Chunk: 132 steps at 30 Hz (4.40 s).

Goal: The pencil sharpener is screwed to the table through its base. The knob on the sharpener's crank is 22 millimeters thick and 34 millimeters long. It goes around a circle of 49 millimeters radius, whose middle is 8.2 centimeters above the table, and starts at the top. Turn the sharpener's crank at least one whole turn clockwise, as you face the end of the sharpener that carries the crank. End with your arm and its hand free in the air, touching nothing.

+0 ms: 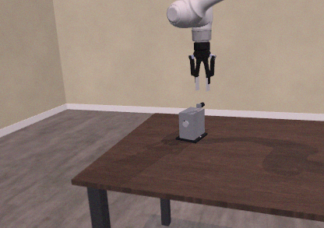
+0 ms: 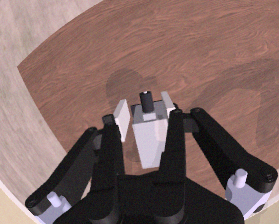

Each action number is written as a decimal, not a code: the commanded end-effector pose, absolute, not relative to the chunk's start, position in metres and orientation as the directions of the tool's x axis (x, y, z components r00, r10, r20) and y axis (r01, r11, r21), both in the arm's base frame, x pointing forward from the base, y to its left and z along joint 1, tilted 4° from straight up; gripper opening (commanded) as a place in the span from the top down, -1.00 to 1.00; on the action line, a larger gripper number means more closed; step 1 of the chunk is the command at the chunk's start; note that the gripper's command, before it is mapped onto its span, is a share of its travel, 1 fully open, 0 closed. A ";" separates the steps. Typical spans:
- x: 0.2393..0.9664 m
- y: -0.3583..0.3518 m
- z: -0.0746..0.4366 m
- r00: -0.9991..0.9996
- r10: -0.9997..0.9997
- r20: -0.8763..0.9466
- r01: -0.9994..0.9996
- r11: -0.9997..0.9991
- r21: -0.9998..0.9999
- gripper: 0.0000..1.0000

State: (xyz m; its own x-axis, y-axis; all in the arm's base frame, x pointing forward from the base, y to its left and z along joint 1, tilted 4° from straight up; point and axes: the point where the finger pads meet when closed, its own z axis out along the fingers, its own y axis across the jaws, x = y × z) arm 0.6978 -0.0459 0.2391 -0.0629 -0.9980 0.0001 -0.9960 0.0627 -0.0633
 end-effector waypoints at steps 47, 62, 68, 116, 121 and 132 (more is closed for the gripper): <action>0.701 -0.046 0.193 -0.077 -0.997 -0.008 -0.995 0.078 -0.065 0.36; 0.701 -0.046 0.191 -0.077 -0.997 -0.008 -0.995 0.078 -0.065 0.36; 0.701 -0.046 0.191 -0.077 -0.997 -0.008 -0.995 0.078 -0.065 0.36; 0.701 -0.045 0.191 -0.077 -0.997 -0.008 -0.995 0.078 -0.065 0.36; 0.701 -0.045 0.191 -0.077 -0.997 -0.008 -0.995 0.078 -0.065 0.36; 0.701 -0.045 0.191 -0.077 -0.997 -0.008 -0.995 0.078 -0.065 0.36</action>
